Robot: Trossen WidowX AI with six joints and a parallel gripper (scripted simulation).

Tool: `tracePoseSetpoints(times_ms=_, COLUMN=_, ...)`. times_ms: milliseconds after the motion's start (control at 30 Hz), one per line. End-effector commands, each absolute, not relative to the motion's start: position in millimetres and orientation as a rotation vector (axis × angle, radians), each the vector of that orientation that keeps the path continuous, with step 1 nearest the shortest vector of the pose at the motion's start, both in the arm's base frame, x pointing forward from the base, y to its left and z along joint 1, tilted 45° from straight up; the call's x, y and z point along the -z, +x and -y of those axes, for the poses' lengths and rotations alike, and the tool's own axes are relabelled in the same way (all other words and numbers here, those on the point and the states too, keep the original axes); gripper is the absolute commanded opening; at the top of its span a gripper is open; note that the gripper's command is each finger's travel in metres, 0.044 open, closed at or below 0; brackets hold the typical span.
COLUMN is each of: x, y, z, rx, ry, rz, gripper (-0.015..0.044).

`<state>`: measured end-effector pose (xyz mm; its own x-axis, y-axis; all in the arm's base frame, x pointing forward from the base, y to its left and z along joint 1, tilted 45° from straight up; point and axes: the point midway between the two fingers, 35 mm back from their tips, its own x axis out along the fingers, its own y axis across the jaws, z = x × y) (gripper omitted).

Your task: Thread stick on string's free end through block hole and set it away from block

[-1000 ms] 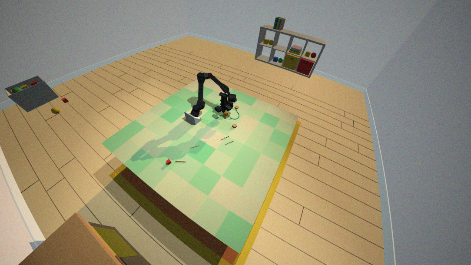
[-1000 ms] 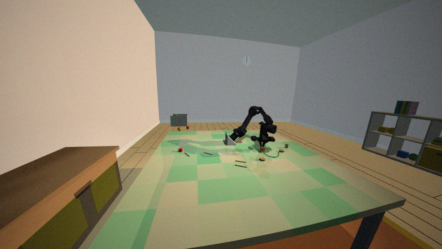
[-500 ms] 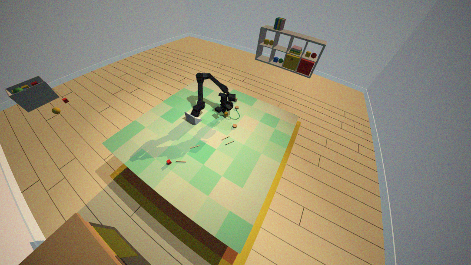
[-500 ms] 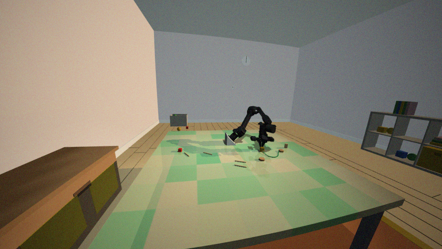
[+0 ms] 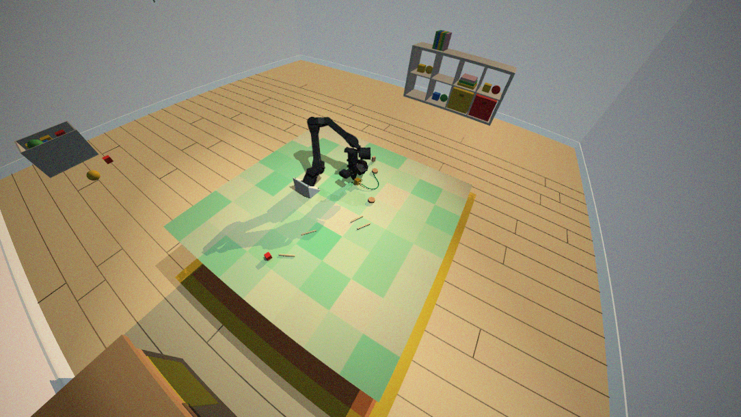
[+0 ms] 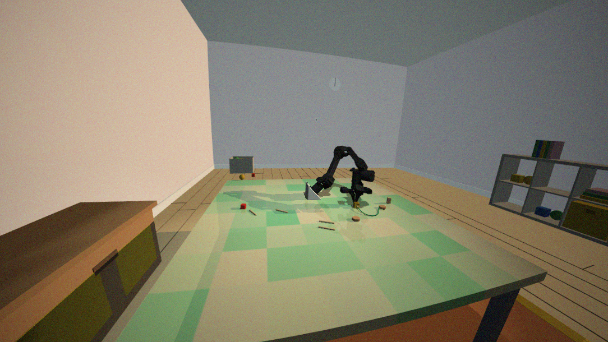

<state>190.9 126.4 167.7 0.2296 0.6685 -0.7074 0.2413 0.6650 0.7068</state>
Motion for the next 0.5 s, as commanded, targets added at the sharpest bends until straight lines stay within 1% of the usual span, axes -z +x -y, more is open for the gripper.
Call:
tracePoseSetpoints(times_ms=0, x=-169, y=185, z=-127, rx=-0.345, ry=0.848, rz=-1.342, gripper=0.0000)
tracePoseSetpoints(times_ms=467, x=-169, y=168, z=-131, rx=-0.349, ry=0.853, rz=-1.341, gripper=0.0000)
